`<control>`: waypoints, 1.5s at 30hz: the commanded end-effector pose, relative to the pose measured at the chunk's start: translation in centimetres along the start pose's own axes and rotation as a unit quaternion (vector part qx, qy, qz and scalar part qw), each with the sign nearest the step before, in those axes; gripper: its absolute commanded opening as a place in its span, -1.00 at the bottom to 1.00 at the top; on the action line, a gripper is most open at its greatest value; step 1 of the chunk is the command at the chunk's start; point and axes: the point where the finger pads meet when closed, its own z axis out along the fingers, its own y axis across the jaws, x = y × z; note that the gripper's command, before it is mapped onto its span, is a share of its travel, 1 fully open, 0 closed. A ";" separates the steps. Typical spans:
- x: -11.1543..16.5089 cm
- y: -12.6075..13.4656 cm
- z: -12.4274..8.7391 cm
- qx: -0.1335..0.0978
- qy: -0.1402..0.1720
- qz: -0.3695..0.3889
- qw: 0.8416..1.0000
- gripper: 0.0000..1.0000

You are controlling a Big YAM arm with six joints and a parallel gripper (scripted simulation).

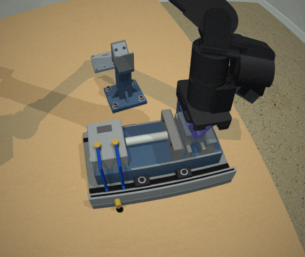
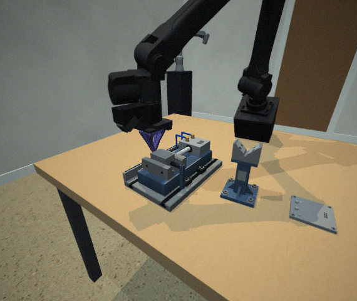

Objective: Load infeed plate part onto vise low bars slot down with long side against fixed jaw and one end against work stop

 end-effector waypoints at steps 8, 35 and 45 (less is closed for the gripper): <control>-0.7 1.3 -0.2 -0.004 -0.009 -0.009 1.000 -1.00; -0.9 1.5 -0.4 -0.003 -0.011 -0.009 1.000 -1.00; -0.8 1.5 -0.3 -0.004 -0.010 -0.009 1.000 -1.00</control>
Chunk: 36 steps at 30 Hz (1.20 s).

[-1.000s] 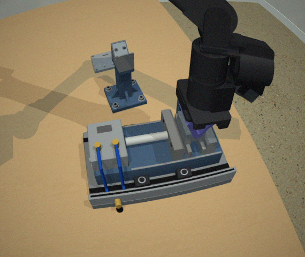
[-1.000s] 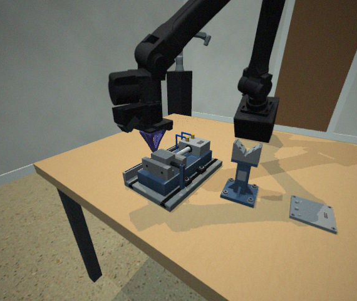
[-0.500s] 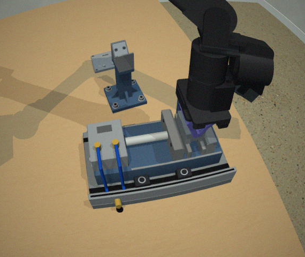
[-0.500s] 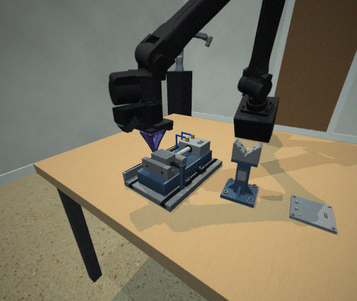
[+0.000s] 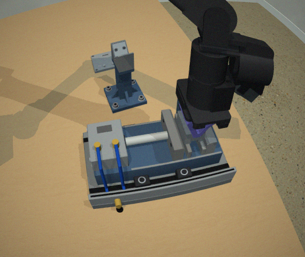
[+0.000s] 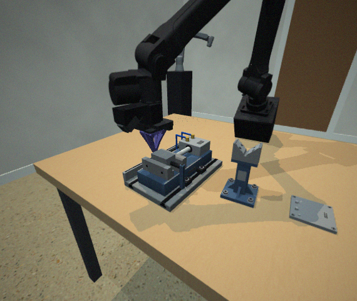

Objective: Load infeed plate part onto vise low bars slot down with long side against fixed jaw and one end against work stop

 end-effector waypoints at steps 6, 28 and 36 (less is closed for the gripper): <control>-0.8 1.2 -0.4 -0.004 -0.010 -0.010 1.000 -1.00; -0.9 1.2 -0.3 -0.004 -0.010 -0.010 1.000 -1.00; -2.0 0.4 -0.3 -0.005 -0.013 -0.019 1.000 -1.00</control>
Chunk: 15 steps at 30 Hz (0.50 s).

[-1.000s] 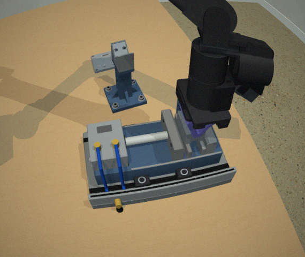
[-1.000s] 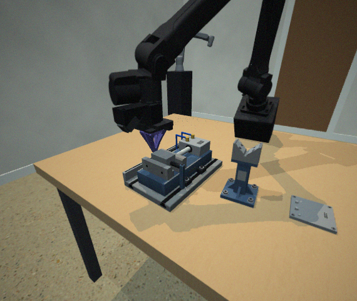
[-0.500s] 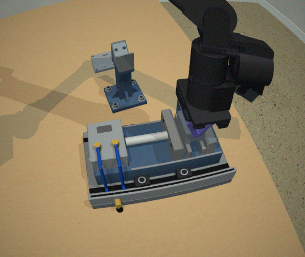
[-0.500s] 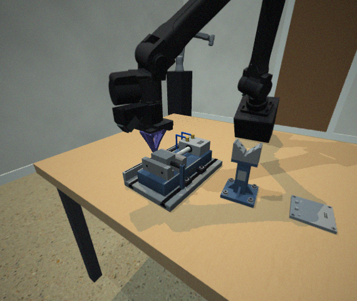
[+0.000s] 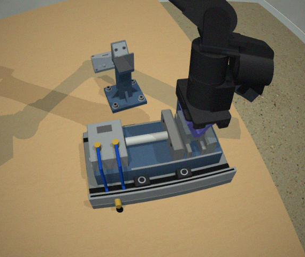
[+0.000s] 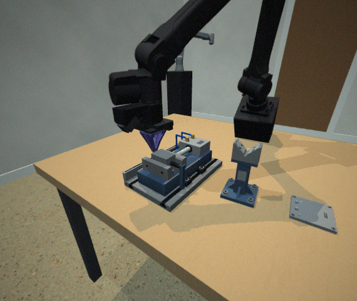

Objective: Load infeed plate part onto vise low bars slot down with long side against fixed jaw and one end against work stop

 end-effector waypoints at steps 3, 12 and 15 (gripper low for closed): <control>-1.5 -1.3 -0.5 0.002 -0.010 -0.005 1.000 -1.00; 0.6 -2.3 0.7 -0.005 0.012 0.001 1.000 -1.00; -1.6 -3.1 -0.6 0.003 -0.009 -0.005 1.000 -1.00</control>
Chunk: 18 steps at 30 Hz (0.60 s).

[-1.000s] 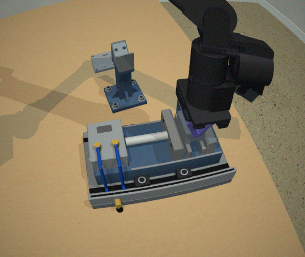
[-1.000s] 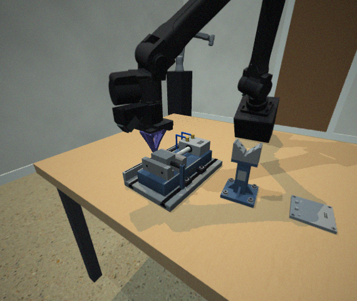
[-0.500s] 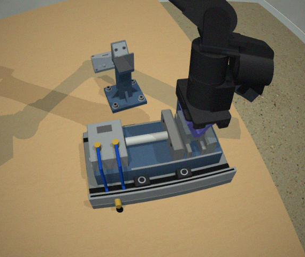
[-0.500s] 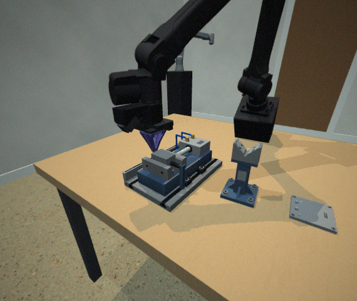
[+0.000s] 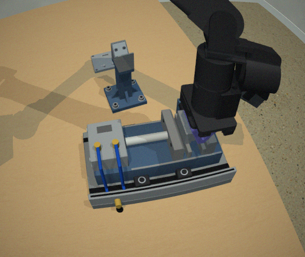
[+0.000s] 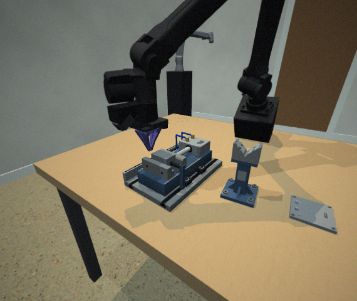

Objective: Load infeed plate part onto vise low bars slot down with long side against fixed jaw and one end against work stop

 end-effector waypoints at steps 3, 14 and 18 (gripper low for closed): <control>-0.5 -1.7 -0.1 0.003 0.002 0.001 1.000 -1.00; -1.0 -1.7 -0.4 0.005 -0.003 0.000 1.000 -1.00; -1.2 -1.6 -1.7 0.009 -0.013 -0.003 1.000 -1.00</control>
